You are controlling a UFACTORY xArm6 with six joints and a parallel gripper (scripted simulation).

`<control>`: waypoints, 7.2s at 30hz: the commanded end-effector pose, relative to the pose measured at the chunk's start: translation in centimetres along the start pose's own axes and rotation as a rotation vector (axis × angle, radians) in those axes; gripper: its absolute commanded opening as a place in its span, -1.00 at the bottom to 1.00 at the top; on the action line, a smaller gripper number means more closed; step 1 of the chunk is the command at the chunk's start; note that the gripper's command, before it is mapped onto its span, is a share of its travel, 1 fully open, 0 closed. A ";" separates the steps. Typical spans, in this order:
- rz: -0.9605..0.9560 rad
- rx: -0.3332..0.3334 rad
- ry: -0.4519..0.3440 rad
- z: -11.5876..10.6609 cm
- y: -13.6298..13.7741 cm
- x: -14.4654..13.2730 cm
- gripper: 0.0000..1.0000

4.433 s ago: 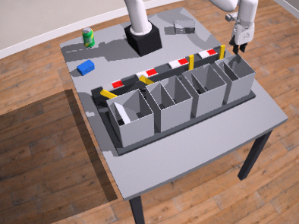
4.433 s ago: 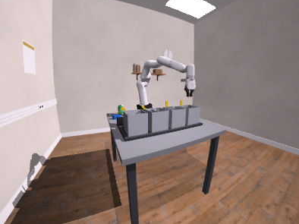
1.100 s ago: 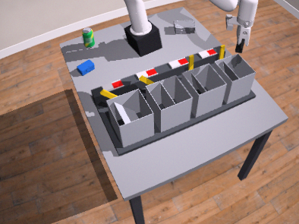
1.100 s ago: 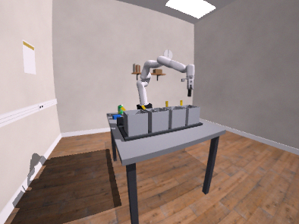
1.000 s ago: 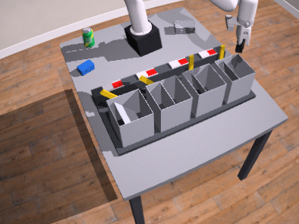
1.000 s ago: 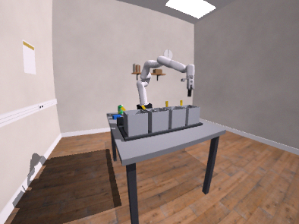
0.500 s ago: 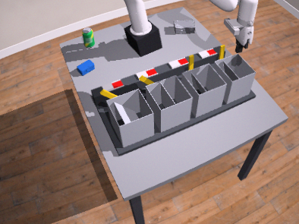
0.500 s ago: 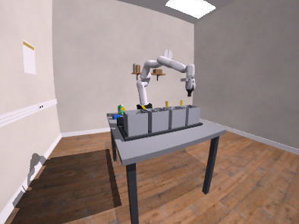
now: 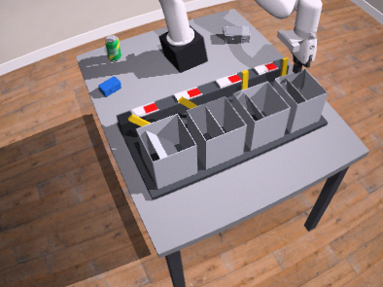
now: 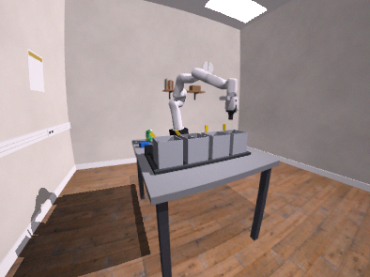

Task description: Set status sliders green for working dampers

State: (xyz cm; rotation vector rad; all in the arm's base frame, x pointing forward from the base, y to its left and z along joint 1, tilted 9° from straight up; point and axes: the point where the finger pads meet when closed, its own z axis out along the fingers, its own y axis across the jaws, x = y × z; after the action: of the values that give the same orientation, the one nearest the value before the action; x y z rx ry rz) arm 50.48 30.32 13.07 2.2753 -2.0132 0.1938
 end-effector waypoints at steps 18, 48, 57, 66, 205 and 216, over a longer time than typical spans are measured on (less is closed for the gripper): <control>-0.003 0.007 -0.007 -0.3 -0.6 15.1 -1.00; -0.004 0.007 -0.004 0.6 0.9 22.7 -1.00; -0.004 0.007 -0.004 0.9 0.9 22.7 -1.00; -0.004 0.007 -0.004 1.0 2.1 22.7 -1.00; -0.004 0.007 -0.004 12.2 24.1 22.7 -1.00; -0.004 0.007 -0.004 12.2 24.1 27.3 -1.00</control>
State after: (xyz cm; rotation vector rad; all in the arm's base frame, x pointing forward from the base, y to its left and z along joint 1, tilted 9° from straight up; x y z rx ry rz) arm 29.66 2.34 4.41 2.2838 -2.0100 0.1940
